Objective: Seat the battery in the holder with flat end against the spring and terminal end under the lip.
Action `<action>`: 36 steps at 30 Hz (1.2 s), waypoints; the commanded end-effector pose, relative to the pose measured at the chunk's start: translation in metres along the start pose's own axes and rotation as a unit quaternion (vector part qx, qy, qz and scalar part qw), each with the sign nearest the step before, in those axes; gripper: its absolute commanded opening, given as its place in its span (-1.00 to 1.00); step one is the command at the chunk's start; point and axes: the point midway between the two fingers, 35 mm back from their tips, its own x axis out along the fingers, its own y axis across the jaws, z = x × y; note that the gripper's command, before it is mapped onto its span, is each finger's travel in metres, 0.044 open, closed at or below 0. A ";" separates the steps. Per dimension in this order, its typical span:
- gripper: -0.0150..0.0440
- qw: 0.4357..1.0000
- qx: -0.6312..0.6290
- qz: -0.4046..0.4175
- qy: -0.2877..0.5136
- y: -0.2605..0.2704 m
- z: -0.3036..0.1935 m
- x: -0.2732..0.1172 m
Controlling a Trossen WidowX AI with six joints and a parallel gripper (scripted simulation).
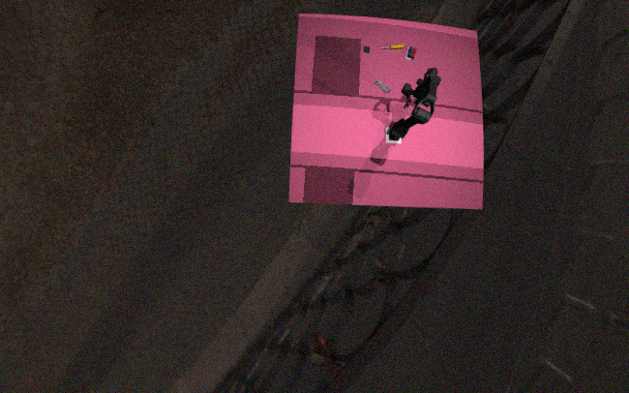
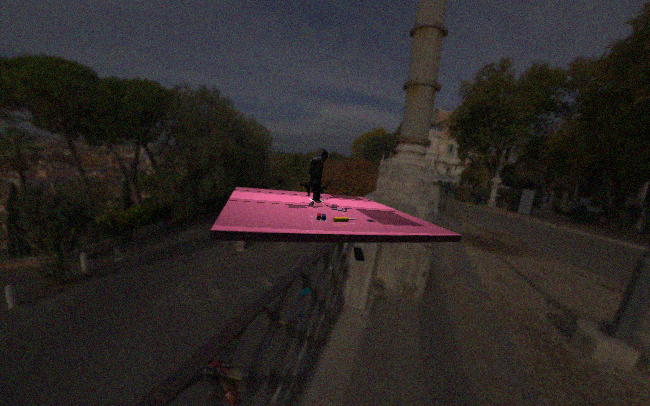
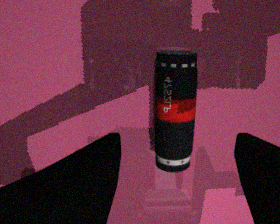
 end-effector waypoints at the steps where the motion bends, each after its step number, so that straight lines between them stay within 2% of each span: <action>1: 0.30 1.000 0.004 -0.002 0.009 -0.001 -0.001 0.004; 32: 0.30 1.000 0.004 -0.001 0.010 -0.001 -0.003 0.052; 36: -0.05 1.000 0.004 -0.001 0.010 -0.001 -0.003 0.052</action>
